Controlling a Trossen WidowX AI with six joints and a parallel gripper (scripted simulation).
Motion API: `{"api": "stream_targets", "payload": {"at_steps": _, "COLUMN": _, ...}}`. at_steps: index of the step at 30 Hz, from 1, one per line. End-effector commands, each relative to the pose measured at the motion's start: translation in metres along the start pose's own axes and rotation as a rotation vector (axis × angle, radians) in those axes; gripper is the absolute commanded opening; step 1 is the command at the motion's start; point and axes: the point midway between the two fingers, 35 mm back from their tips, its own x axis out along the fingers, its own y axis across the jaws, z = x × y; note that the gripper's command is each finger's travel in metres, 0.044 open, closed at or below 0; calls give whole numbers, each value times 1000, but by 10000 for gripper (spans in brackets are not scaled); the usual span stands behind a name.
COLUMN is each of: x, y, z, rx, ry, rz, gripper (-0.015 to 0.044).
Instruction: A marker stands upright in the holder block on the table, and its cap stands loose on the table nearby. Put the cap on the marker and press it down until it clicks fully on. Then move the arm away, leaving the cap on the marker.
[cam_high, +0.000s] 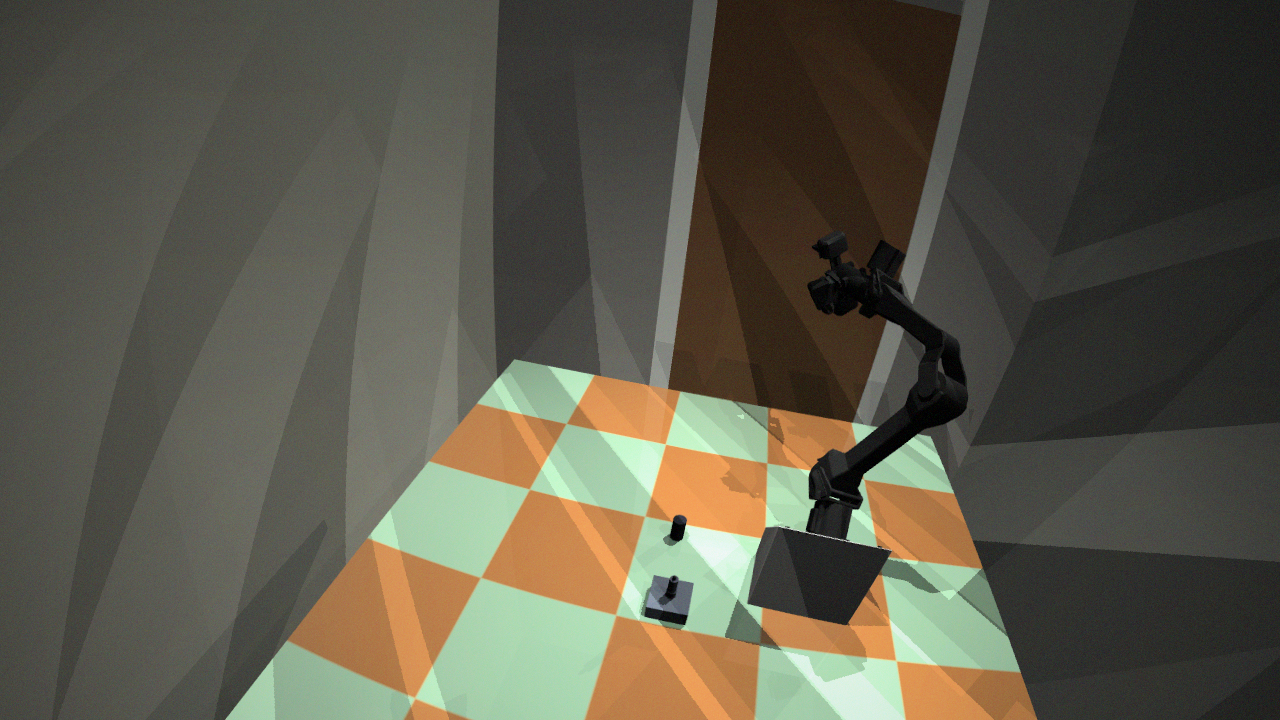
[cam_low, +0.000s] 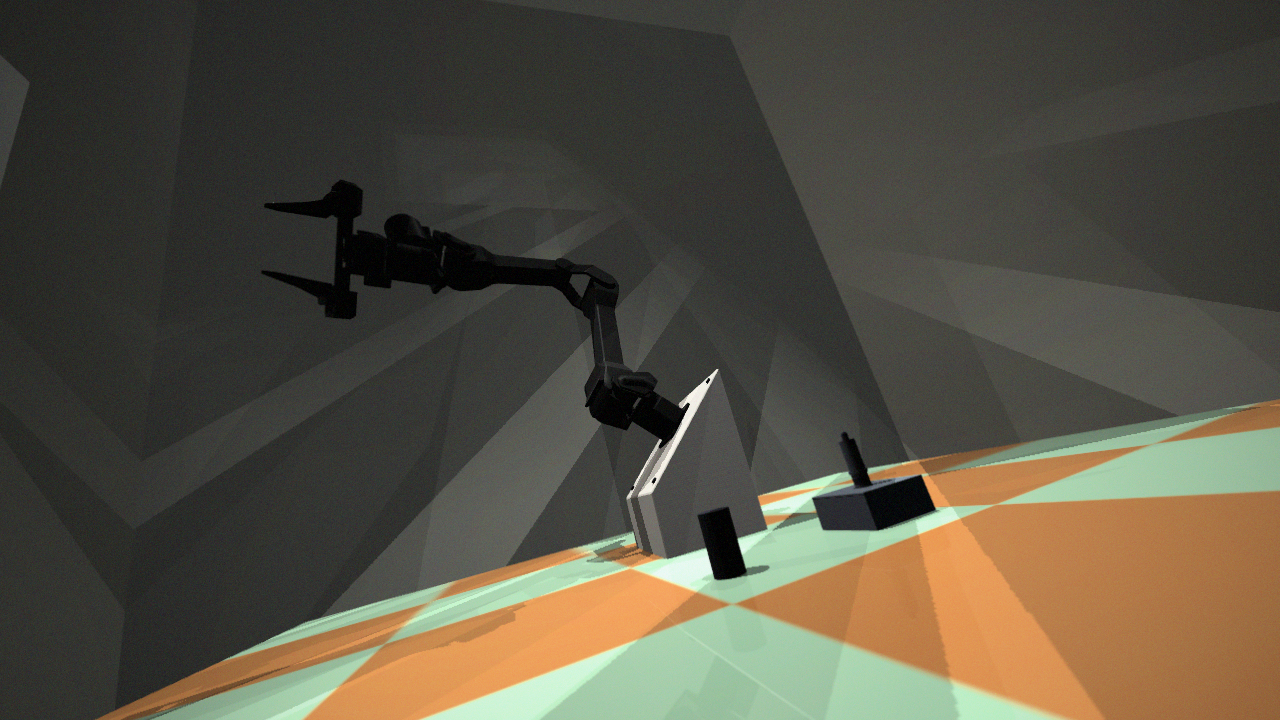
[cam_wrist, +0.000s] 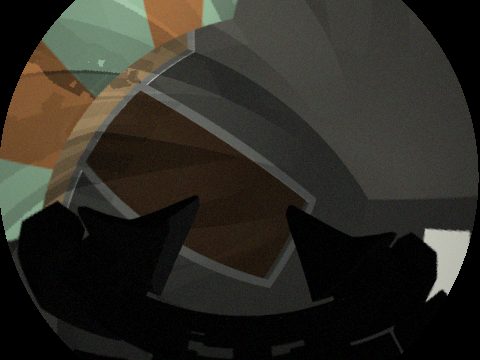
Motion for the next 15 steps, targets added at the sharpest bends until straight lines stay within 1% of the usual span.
{"api": "stream_targets", "payload": {"at_steps": 1, "x": 1, "y": 2, "z": 2, "rx": 17, "ry": -6, "rz": 5, "gripper": 374}}
{"api": "stream_targets", "payload": {"at_steps": 3, "x": 12, "y": 17, "z": 18, "rx": 151, "ry": -55, "rz": 48, "gripper": 321}}
{"api": "stream_targets", "payload": {"at_steps": 6, "x": 32, "y": 47, "z": 59, "rx": 438, "ry": -155, "rz": 162, "gripper": 242}}
{"api": "stream_targets", "payload": {"at_steps": 10, "x": 47, "y": 80, "z": 121, "rx": 787, "ry": -261, "rz": 354, "gripper": 241}}
{"api": "stream_targets", "payload": {"at_steps": 12, "x": 50, "y": 80, "z": 156, "rx": 866, "ry": -352, "rz": 388, "gripper": 241}}
{"api": "stream_targets", "payload": {"at_steps": 15, "x": 50, "y": 88, "z": 184, "rx": 1002, "ry": -378, "rz": 493, "gripper": 241}}
